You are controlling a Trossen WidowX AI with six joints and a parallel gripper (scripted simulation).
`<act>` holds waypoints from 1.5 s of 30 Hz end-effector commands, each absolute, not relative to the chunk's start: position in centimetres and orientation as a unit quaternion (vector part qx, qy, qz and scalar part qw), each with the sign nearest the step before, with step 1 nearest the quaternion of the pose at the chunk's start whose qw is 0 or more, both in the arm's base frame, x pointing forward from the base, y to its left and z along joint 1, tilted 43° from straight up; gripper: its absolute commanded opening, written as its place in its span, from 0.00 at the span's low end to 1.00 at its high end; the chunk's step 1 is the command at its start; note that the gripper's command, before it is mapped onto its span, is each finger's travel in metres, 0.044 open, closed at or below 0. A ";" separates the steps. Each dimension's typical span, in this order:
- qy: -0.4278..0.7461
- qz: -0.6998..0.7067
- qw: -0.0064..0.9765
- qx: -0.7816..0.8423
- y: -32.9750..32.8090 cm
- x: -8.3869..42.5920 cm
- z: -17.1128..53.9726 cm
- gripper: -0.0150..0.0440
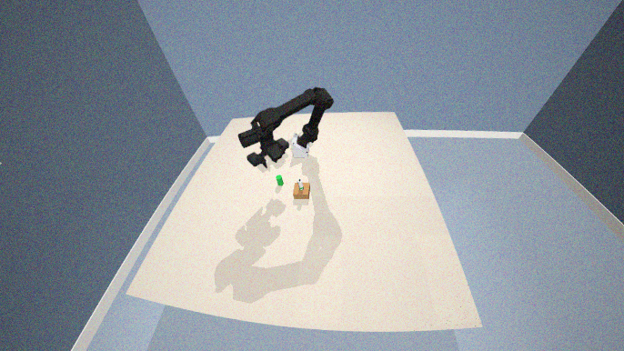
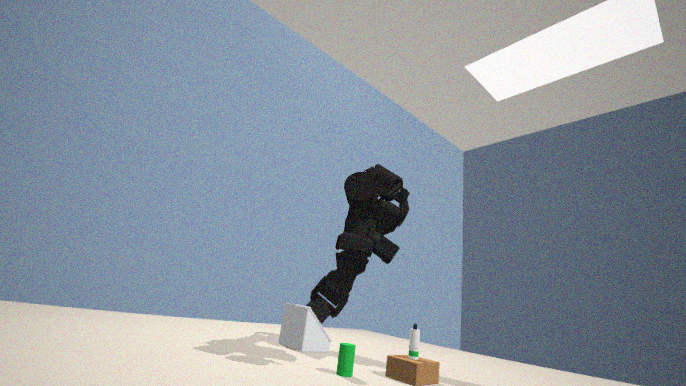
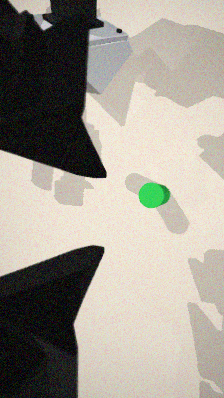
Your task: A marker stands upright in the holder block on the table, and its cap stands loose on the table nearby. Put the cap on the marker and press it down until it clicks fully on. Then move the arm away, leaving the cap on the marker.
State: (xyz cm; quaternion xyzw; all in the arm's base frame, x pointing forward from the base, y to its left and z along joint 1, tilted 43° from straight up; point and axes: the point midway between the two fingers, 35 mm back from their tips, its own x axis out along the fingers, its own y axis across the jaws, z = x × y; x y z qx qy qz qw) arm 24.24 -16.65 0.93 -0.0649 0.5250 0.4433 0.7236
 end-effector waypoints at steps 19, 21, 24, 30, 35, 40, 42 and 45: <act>0.475 0.488 0.731 -0.044 -11.7 24.9 -2.3 0.67; 0.475 0.488 0.731 -0.044 -11.4 25.0 -2.6 0.67; 0.475 0.488 0.731 -0.044 -11.3 25.0 -2.7 0.67; 0.475 0.488 0.731 -0.044 -10.7 25.1 -3.4 0.67; 0.475 0.488 0.731 -0.044 -10.2 25.2 -4.0 0.67; 0.475 0.488 0.731 -0.044 -9.6 25.3 -4.6 0.67; 0.475 0.488 0.731 -0.044 -9.4 25.3 -4.8 0.67; 0.475 0.488 0.731 -0.044 -9.1 25.4 -5.2 0.67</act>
